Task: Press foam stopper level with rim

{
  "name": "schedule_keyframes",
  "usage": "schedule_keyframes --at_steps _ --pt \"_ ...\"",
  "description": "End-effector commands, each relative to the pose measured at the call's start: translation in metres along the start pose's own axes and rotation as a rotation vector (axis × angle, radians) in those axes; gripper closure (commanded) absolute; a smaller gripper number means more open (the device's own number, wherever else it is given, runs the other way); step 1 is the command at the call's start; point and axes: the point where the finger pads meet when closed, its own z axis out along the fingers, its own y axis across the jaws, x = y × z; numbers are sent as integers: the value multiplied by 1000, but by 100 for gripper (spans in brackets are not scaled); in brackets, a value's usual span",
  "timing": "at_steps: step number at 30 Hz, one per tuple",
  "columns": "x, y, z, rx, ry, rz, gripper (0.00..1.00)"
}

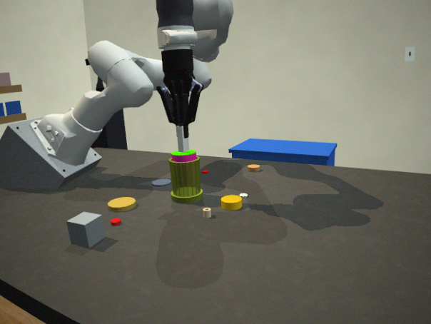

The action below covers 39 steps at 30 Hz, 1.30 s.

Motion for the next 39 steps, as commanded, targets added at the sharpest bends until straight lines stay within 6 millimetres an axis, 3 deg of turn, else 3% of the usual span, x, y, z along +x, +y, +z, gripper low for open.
schedule_keyframes --at_steps 1,39 --pt "1 0 1 1 2 1 100" --pt "-1 3 13 1 2 1 100"
